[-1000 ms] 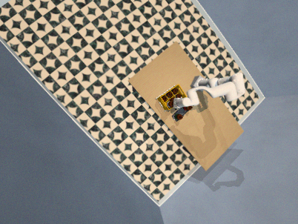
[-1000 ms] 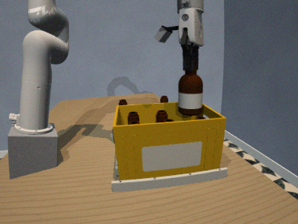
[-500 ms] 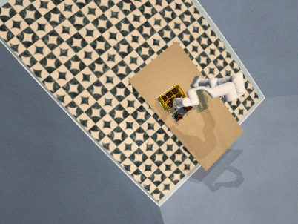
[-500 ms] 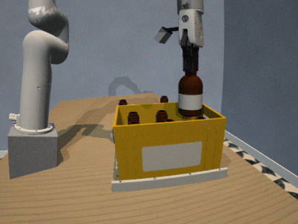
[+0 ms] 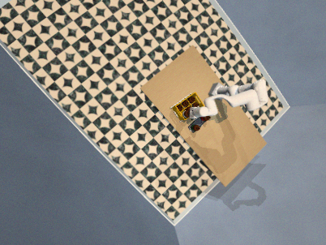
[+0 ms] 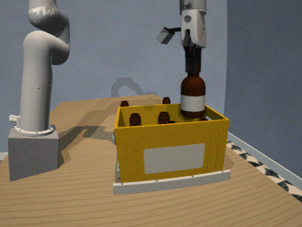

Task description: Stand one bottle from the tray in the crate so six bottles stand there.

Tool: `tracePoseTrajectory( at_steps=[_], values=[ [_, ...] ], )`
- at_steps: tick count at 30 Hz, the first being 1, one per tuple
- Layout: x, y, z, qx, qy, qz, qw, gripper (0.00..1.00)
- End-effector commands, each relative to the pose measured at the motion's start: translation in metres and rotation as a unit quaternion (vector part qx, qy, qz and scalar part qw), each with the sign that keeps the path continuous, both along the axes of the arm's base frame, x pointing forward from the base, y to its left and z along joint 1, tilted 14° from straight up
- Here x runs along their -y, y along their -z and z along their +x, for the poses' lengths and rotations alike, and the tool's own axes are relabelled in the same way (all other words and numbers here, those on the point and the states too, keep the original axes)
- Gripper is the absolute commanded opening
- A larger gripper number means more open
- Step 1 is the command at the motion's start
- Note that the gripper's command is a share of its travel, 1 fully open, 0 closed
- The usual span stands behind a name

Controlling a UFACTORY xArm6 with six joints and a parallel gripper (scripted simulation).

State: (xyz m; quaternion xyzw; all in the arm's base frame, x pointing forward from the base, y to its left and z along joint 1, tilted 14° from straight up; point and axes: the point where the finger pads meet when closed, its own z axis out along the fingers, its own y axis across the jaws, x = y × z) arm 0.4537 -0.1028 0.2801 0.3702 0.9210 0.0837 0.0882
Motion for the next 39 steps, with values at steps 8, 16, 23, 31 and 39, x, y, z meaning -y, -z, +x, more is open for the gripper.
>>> tracePoseTrajectory(
  at_steps=[8,16,23,31,39],
  values=[
    [0.000,0.002,0.002,0.002,0.000,-0.001,1.000,0.00],
    [0.000,0.007,0.003,0.002,0.000,-0.001,1.000,0.00],
    [-0.001,0.014,0.005,0.002,0.000,-0.001,1.000,0.00],
    [-0.002,0.021,0.006,0.002,0.000,-0.001,1.000,0.00],
    [-0.003,0.030,0.008,0.002,0.000,-0.001,1.000,0.00]
  ],
)
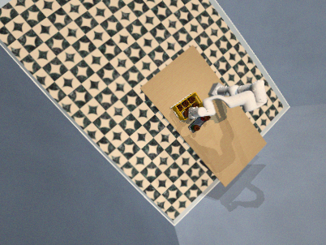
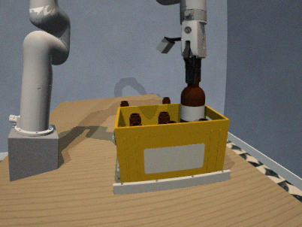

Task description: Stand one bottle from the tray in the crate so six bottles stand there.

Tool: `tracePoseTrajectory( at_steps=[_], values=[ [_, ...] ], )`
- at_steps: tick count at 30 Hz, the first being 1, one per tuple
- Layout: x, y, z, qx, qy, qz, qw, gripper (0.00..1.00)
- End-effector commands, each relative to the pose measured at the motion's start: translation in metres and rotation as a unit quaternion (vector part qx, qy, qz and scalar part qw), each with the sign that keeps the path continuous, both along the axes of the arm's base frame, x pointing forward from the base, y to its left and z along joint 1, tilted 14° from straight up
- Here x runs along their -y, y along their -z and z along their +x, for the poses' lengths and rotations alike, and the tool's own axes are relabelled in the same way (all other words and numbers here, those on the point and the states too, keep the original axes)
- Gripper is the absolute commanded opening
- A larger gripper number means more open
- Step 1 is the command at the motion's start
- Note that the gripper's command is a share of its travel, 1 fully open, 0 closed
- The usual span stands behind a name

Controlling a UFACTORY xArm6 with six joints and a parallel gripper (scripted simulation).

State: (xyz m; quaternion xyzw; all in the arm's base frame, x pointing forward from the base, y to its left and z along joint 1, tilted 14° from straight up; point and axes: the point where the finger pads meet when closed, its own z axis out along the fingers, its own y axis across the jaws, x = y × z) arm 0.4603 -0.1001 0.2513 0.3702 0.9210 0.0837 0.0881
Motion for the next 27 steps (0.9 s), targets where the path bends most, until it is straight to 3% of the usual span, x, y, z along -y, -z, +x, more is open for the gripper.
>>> tracePoseTrajectory(
  at_steps=[1,27],
  values=[
    [0.0000,0.0017,0.0019,0.002,0.000,-0.001,1.000,0.00],
    [-0.0005,0.0078,0.0033,0.002,0.000,-0.001,1.000,0.00]
  ],
)
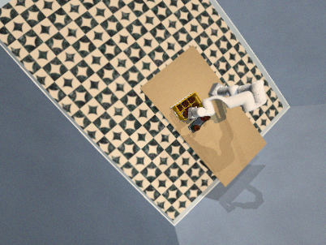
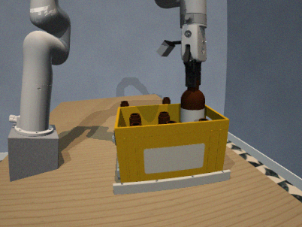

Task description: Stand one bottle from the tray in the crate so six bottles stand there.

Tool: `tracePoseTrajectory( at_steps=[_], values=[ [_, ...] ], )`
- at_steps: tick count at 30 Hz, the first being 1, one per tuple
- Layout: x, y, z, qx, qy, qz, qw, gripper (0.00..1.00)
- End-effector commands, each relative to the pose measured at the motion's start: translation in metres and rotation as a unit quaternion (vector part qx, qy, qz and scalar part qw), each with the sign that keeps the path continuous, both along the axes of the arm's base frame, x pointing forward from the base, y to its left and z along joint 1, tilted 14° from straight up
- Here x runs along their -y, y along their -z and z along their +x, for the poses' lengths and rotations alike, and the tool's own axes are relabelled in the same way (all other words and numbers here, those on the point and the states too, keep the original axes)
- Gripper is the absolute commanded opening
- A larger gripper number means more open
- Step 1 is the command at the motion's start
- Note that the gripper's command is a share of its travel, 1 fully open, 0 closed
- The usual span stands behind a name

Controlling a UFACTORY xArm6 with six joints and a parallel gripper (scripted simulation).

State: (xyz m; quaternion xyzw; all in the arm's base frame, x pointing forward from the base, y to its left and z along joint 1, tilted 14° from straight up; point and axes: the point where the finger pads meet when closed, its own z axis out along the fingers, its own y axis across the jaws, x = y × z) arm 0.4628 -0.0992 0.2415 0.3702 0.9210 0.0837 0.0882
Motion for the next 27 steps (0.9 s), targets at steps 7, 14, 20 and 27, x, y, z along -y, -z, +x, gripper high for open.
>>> tracePoseTrajectory(
  at_steps=[7,14,20,27],
  values=[
    [0.0004,-0.0020,0.0009,0.002,0.000,-0.001,1.000,0.00],
    [0.0003,-0.0015,0.0010,0.002,0.000,-0.001,1.000,0.00],
    [0.0001,0.0006,0.0015,0.002,0.000,-0.001,1.000,0.00],
    [-0.0003,0.0058,0.0028,0.002,0.000,-0.001,1.000,0.00]
  ],
)
